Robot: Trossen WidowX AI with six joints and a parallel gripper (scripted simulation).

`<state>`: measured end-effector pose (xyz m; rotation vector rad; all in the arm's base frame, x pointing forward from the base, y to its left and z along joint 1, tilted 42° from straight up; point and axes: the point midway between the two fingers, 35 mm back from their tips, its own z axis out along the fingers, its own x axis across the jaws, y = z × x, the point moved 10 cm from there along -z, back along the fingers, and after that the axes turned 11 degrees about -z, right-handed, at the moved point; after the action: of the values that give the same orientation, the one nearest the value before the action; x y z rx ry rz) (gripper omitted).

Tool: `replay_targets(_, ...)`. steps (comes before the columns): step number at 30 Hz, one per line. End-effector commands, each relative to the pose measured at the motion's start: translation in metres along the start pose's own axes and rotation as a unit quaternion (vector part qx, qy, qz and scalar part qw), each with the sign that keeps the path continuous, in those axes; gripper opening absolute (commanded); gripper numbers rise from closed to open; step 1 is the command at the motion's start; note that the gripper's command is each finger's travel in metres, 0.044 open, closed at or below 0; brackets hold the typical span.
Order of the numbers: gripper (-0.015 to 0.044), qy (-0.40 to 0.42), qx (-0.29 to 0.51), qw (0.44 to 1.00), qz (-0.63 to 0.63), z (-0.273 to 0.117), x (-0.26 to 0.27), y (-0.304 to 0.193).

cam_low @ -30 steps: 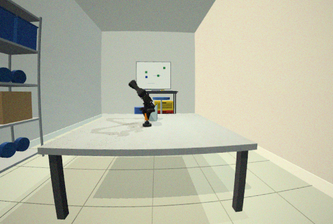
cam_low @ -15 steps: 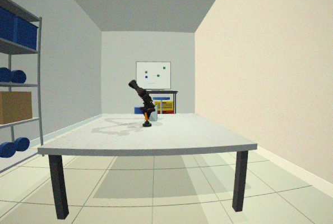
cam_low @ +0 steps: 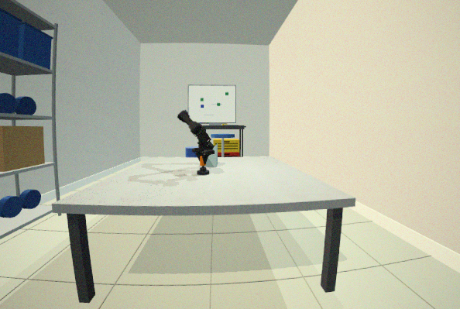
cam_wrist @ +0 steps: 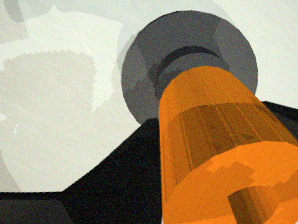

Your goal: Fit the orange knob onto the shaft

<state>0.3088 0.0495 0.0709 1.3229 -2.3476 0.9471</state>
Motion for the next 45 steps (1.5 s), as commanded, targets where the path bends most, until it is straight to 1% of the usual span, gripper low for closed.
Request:
replay_targets(1, 0.0, -0.002, 0.001, 1.0, -0.001, 0.001, 0.0, 0.0)
replay_targets(27, 0.0, -0.002, 0.001, 1.0, -0.013, 0.003, 0.0, 0.001)
replay_targets(38, 0.0, -0.002, 0.001, 0.999, 0.034, 0.009, 0.0, 0.001)
replay_targets(45, 0.0, -0.002, 0.001, 1.0, 0.013, 0.014, 0.0, 0.002)
